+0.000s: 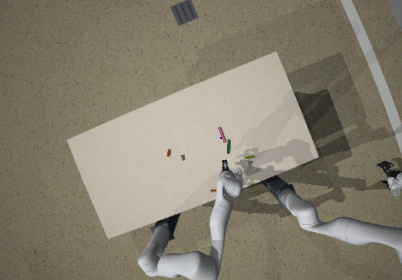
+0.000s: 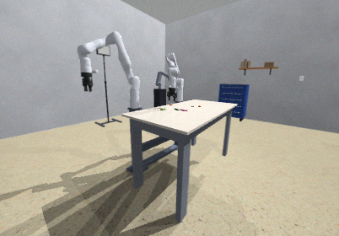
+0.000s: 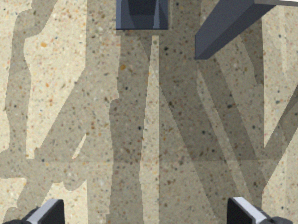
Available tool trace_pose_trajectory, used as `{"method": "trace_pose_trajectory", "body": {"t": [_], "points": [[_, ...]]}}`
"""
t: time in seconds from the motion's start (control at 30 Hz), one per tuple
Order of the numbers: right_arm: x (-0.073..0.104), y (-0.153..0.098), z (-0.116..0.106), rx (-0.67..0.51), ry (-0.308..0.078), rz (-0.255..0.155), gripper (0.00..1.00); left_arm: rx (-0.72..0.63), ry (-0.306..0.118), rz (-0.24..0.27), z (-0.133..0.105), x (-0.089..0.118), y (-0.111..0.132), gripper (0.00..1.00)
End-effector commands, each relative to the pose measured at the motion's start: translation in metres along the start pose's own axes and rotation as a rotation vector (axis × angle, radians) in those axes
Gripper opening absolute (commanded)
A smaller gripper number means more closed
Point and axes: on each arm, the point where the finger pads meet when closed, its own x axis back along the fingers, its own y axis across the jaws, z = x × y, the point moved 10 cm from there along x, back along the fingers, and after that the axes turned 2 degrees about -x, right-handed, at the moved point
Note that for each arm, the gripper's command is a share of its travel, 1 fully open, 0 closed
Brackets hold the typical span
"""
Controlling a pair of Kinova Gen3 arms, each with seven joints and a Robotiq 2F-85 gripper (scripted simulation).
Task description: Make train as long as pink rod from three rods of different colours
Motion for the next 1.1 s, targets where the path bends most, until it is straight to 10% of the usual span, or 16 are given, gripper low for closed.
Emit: {"method": "trace_pose_trajectory", "body": {"t": [0.0,1.07], "points": [[0.001,0.000,0.000,0.000,-0.002,0.000,1.000,0.104,-0.015,-0.001,0.011,0.001,-0.005,1.000],[0.001,0.000,0.000,0.000,-0.002,0.000,1.000,0.900,-0.003,0.014,0.109,0.003,-0.005,1.000]]}}
